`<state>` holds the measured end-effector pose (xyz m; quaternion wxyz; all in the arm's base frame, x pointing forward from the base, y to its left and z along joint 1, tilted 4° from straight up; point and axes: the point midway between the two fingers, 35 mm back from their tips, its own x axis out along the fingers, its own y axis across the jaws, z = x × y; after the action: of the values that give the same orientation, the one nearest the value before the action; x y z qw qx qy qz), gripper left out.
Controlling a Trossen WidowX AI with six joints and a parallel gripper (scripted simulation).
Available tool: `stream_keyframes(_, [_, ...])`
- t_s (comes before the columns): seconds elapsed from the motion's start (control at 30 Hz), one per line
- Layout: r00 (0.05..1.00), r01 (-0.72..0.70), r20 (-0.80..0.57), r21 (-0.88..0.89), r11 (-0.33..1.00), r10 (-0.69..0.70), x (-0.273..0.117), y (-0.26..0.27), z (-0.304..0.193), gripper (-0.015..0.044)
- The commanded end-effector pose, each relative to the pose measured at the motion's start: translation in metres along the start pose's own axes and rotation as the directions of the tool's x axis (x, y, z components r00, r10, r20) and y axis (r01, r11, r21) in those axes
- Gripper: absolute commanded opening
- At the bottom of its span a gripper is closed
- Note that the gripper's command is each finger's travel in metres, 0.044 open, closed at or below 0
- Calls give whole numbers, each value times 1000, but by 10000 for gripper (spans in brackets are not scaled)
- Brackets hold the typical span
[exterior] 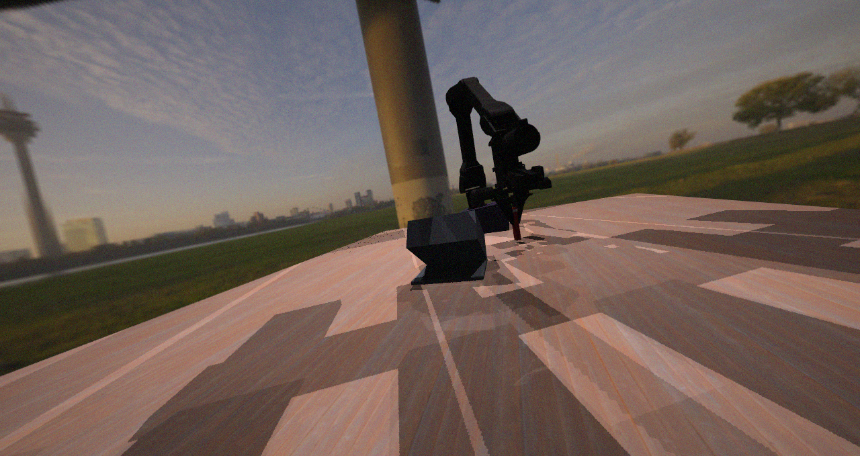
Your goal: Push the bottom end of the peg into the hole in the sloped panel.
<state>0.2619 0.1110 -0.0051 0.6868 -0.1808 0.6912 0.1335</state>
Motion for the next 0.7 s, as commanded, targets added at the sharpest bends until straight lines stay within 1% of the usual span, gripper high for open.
stream_keyframes(0.0, [1000, -1, 17, 2, 1000, 1, -20, 0, 4, 0])
stream_keyframes(0.33, [1000, -3, 18, 0, 1000, 3, -71, -1, 2, 0])
stream_keyframes(0.67, [999, -4, 46, 21, 1000, 3, -75, -8, 3, 0])
